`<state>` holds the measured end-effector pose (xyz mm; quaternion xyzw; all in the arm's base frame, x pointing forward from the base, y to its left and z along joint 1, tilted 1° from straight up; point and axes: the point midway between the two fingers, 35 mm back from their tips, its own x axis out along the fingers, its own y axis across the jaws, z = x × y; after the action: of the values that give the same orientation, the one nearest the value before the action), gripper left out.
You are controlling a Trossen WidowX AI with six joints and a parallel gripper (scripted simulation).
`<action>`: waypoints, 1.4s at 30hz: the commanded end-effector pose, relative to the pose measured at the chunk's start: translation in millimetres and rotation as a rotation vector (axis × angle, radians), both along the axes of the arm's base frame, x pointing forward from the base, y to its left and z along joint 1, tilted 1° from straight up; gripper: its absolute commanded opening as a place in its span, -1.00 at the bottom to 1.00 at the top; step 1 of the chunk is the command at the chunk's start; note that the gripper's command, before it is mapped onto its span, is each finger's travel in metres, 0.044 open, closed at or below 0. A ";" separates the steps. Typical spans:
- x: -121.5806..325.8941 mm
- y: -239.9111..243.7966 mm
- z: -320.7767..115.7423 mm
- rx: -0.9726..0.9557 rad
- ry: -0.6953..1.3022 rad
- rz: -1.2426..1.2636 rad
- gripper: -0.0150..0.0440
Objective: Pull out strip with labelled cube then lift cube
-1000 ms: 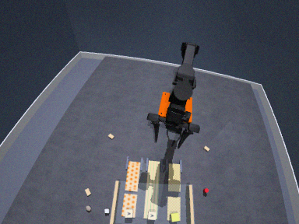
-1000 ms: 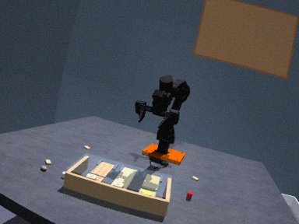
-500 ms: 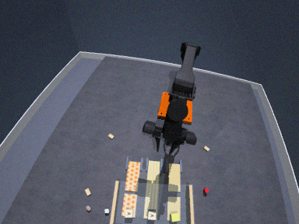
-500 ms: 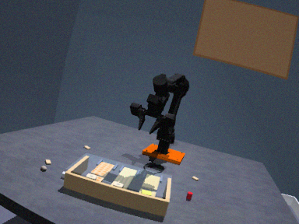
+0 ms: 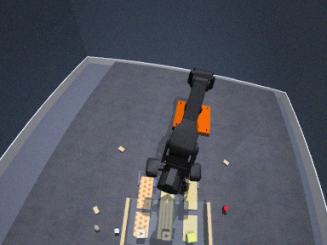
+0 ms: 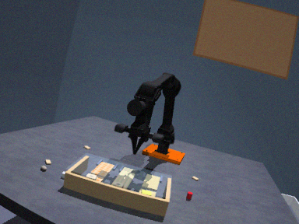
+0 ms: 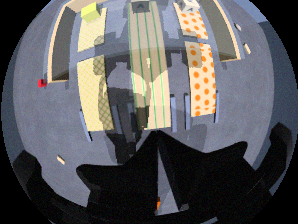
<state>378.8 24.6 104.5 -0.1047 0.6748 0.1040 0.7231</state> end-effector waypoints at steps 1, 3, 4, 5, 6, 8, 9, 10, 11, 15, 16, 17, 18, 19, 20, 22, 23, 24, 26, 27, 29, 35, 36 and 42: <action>-1.1 -2.9 -6.0 -0.008 0.053 0.016 -0.49; -1.1 -2.9 -6.2 -0.008 0.053 0.016 -0.49; -0.9 -2.9 -7.1 -0.008 0.053 0.016 -0.49; -0.8 -2.9 -8.1 -0.008 0.053 0.016 -0.49; -0.5 -2.9 -9.7 -0.008 0.053 0.016 -0.49; 0.0 -2.9 -13.0 -0.008 0.053 0.016 -0.49; 0.2 -3.0 -14.7 -0.008 0.053 0.016 -0.49; 0.4 -3.0 -16.3 -0.008 0.053 0.016 -0.49; 0.7 -3.0 -17.9 -0.008 0.053 0.016 -0.49; 1.4 -3.1 -24.5 -0.008 0.053 0.016 -0.49; 1.6 -3.1 -26.2 -0.008 0.053 0.016 -0.49; 1.8 -3.1 -27.8 -0.008 0.053 0.016 -0.49; 1.9 -3.1 -29.5 -0.008 0.053 0.016 -0.49; 2.1 -3.1 -31.1 -0.008 0.053 0.016 -0.49; 2.2 -3.1 -32.8 -0.008 0.053 0.016 -0.49; 2.5 -3.2 -36.0 -0.008 0.053 0.016 -0.49; 2.6 -3.2 -37.7 -0.008 0.053 0.016 -0.49; 2.7 -3.2 -39.3 -0.008 0.053 0.016 -0.49; 2.9 -3.3 -42.6 -0.008 0.053 0.016 -0.49; 2.9 -3.3 -44.2 -0.008 0.053 0.016 -0.49; 3.1 -3.4 -47.5 -0.008 0.053 0.016 -0.49; 3.3 -3.5 -57.3 -0.008 0.053 0.016 -0.49; 3.3 -3.6 -59.0 -0.008 0.053 0.016 -0.49; 3.4 -4.0 -68.7 -0.008 0.053 0.016 -0.49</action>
<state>382.8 21.4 43.7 -0.1074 0.6908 0.1093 0.7066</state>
